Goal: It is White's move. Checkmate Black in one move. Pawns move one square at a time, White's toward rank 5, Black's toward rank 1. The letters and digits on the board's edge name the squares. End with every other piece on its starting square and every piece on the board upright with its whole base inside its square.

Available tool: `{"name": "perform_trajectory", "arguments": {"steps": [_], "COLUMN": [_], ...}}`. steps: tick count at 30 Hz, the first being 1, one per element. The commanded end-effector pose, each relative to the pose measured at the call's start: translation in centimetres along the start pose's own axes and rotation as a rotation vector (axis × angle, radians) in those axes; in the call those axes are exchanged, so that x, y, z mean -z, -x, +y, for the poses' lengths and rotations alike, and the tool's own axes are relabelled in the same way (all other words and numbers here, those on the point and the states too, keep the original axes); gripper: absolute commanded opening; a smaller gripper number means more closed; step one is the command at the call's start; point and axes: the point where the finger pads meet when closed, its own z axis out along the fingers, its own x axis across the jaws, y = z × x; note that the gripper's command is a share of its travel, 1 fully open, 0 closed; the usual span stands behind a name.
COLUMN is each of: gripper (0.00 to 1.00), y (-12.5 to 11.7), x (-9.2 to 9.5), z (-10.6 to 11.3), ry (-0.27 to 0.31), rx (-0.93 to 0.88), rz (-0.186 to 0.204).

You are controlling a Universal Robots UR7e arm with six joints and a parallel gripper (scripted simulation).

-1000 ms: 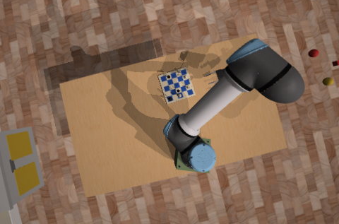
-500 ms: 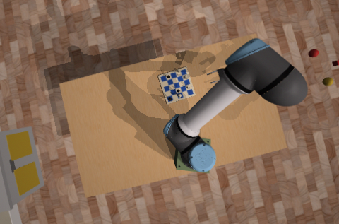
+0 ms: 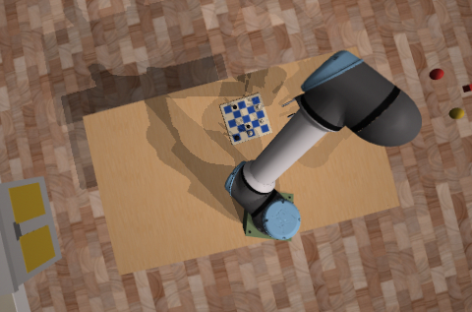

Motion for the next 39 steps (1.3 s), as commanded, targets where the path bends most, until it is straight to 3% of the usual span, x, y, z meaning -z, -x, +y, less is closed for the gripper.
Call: {"name": "perform_trajectory", "arguments": {"steps": [1, 12, 14, 15, 17, 25, 29, 31, 39], "gripper": [1.00, 1.00, 1.00, 1.00, 1.00, 1.00, 1.00, 1.00, 1.00], "y": [-0.5, -3.0, -3.0, -3.3, -4.1, -7.1, -8.2, -8.2, -9.3], "x": [-1.6, -5.6, -5.6, -5.9, -6.3, -7.1, -7.2, -7.2, -7.3], "z": [-0.1, -0.8, -0.8, -0.9, -1.3, -3.6, -4.9, -4.9, -6.3], "ry": [0.081, 0.340, 0.340, 0.384, 0.436, 0.620, 0.688, 0.688, 0.754], "rx": [0.132, 0.582, 0.582, 0.658, 0.748, 1.048, 1.148, 1.148, 1.240], "rz": [-0.095, -0.414, -0.414, -0.468, -0.531, -0.739, -0.808, -0.808, -0.871]}}
